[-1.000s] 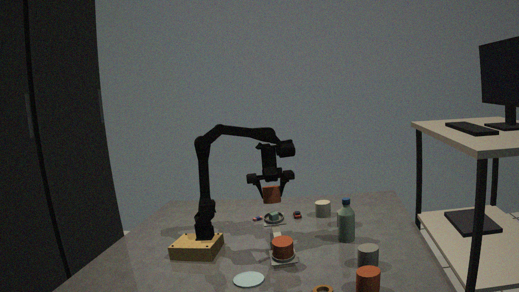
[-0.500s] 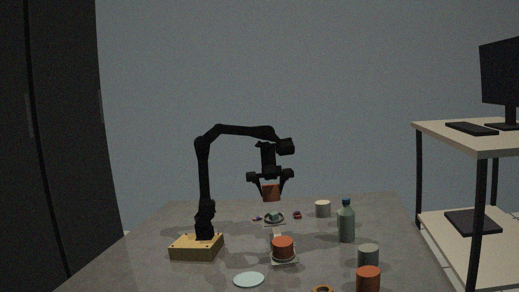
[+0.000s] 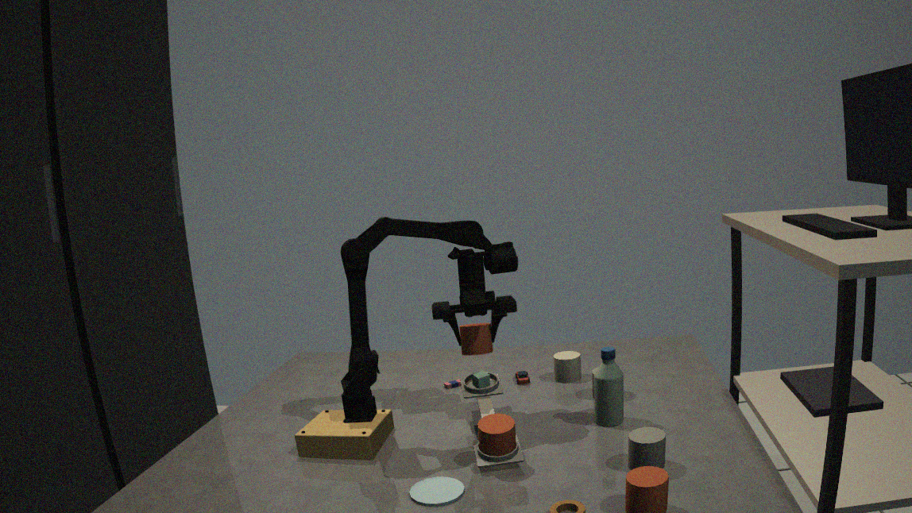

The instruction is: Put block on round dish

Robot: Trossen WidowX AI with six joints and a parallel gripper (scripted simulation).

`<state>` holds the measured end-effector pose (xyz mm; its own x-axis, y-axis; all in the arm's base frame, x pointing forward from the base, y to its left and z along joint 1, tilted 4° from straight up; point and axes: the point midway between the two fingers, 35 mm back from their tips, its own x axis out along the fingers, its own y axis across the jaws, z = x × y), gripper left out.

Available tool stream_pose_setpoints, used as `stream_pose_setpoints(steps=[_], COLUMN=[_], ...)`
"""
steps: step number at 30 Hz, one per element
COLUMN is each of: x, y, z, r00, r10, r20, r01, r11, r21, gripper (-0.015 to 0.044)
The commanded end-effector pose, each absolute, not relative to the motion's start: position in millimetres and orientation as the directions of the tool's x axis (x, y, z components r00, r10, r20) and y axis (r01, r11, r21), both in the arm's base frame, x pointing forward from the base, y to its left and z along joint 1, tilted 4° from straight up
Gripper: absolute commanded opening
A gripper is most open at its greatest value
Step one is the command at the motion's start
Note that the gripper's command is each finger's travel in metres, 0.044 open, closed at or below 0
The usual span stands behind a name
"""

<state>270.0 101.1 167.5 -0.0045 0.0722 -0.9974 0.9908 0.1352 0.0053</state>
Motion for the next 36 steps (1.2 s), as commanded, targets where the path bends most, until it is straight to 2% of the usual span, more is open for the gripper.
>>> stream_pose_setpoints(steps=[1,30,36], x=[270.3,270.3,271.4], y=[101.3,101.3,122.2], z=[167.6,167.6,152.5], r00=[-0.003,-0.003,0.000], r10=[0.073,0.073,0.075], r20=[-0.997,-0.997,-0.997], r01=[0.991,0.991,0.991], r11=[0.135,0.135,0.137], r21=[0.007,0.007,0.011], gripper=[0.0000,0.0000,0.0000])
